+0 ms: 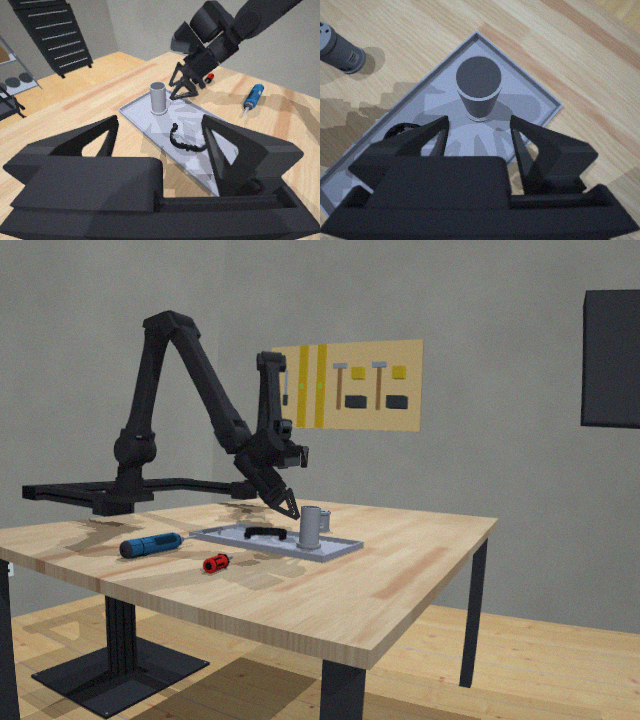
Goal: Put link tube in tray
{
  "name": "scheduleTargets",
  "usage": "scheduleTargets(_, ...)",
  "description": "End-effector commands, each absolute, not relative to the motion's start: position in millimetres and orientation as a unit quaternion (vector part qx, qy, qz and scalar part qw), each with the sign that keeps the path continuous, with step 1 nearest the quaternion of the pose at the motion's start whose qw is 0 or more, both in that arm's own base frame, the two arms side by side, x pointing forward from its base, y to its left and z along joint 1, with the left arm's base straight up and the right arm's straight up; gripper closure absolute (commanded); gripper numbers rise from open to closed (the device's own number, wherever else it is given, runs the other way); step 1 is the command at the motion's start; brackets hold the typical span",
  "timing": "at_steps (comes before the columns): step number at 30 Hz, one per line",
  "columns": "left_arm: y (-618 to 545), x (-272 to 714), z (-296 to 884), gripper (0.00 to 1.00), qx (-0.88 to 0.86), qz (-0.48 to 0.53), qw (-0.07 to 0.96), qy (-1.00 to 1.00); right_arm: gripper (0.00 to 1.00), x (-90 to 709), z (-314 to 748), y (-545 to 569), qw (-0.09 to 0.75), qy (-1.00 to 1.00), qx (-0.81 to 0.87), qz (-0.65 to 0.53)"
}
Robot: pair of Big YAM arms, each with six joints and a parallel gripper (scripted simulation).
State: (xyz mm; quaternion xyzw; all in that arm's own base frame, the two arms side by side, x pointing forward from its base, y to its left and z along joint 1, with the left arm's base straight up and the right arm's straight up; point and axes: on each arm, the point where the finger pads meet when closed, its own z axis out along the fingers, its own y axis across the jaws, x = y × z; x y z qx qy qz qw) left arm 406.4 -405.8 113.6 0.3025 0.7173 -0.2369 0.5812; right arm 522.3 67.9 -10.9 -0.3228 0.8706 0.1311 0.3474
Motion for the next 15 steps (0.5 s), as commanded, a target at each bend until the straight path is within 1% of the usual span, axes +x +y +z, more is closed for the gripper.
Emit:
scheduleTargets(1, -420.0, 421.4, 137.2, 0.0, 0.288, -0.25, 0.606, 0.698, 0.24, 520.6, 12.3, 61.0, 0.353, 0.865, -0.334, 0.125)
scheduleTargets(4, -420.0, 421.4, 137.2, 0.0, 0.288, -0.25, 0.606, 0.698, 0.24, 543.2, 41.5, 79.5, 0.362, 0.86, -0.338, 0.124)
scheduleTargets(8, -420.0, 421.4, 137.2, 0.0, 0.288, -0.25, 0.606, 0.698, 0.24, 557.7, 63.0, 96.1, 0.345, 0.868, -0.337, 0.12)
scheduleTargets(13, -420.0, 421.4, 137.2, 0.0, 0.288, -0.25, 0.606, 0.698, 0.24, 560.3, 48.2, 100.2, 0.301, 0.886, -0.334, 0.114)
scheduleTargets(15, -420.0, 421.4, 137.2, 0.0, 0.288, -0.25, 0.606, 0.698, 0.24, 561.5, 49.5, 100.8, 0.295, 0.889, -0.333, 0.111)
